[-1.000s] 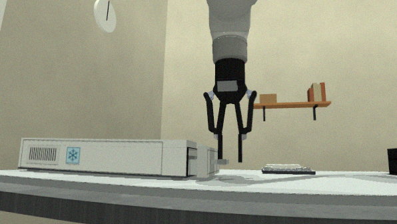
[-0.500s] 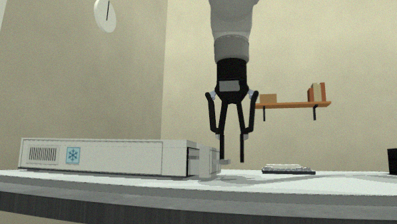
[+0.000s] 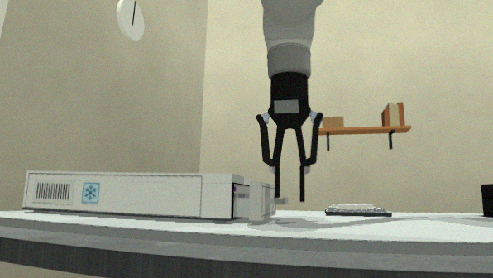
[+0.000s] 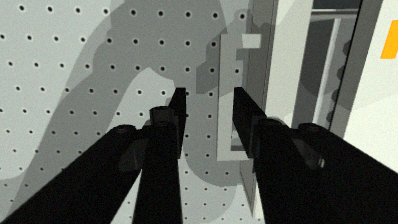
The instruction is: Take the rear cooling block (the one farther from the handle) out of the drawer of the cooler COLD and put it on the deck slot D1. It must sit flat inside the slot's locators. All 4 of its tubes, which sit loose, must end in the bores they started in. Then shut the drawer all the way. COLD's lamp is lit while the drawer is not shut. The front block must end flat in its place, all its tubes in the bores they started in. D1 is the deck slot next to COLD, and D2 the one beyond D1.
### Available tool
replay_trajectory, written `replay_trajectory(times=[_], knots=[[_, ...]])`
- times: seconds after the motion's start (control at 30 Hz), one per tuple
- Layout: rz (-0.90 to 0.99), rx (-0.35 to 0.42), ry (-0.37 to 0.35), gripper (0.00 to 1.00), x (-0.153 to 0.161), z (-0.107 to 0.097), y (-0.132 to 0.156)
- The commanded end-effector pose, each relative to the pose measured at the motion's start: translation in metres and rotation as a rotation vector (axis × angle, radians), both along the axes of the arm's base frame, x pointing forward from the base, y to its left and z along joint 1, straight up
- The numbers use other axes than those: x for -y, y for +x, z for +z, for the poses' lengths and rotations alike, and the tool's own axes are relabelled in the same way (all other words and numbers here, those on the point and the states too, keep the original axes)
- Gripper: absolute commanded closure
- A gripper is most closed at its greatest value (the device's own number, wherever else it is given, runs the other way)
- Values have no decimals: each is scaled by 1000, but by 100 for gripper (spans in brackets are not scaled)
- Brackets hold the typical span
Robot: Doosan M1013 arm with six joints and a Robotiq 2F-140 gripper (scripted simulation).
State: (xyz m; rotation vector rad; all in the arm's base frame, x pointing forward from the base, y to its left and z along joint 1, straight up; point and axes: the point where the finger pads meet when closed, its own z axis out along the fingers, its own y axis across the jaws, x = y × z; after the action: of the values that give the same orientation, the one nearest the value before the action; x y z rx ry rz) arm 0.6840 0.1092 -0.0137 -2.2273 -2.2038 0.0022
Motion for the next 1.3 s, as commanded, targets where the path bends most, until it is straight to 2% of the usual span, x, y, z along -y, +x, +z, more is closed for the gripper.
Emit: replay_trajectory(times=[0.0,0.23,1.27], knots=[[0,1,1,66,0,1,0],[0,1,1,66,0,1,0],[0,1,1,66,-1,1,-36]])
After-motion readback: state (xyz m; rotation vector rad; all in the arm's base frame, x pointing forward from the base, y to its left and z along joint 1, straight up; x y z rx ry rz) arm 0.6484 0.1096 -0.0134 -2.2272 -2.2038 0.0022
